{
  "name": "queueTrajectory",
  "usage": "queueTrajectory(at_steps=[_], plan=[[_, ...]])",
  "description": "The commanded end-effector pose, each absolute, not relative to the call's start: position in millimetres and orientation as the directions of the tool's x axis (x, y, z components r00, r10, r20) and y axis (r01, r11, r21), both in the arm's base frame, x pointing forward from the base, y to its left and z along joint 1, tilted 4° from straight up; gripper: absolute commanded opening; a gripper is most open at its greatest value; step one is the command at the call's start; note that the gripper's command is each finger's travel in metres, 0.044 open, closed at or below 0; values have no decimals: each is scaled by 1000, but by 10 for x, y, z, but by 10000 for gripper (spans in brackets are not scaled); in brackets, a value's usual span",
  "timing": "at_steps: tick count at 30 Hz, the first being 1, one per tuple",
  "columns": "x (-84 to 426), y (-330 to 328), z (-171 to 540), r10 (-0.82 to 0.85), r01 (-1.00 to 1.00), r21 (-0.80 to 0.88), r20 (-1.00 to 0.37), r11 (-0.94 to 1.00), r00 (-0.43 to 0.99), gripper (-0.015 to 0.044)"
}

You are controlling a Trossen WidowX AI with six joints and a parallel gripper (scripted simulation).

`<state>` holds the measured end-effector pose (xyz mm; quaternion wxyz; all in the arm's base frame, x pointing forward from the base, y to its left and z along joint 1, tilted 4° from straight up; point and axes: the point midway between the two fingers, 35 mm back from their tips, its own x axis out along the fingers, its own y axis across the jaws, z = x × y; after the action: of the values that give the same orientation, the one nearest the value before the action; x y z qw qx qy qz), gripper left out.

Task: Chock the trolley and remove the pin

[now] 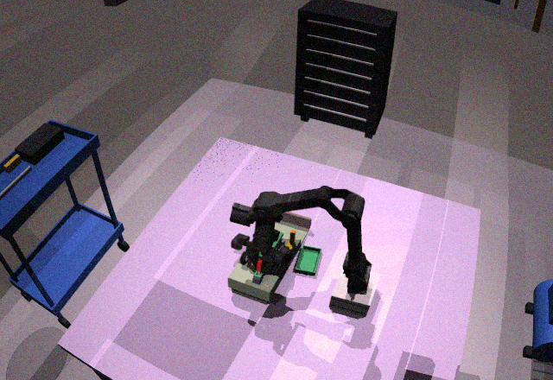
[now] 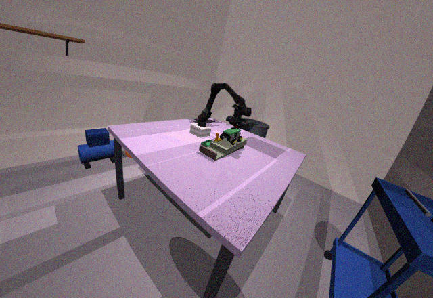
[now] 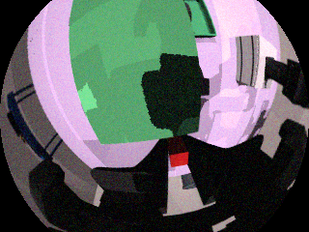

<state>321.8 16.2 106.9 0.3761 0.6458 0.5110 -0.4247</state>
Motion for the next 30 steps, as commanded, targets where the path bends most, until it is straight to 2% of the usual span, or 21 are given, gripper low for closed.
queueTrajectory(at_steps=[1, 30], plan=[[3215, 155, 1121, 340, 979, 60, -932, -193, 124, 0], [3190, 98, 1309, 339, 979, 60, -932, -193, 124, 0]])
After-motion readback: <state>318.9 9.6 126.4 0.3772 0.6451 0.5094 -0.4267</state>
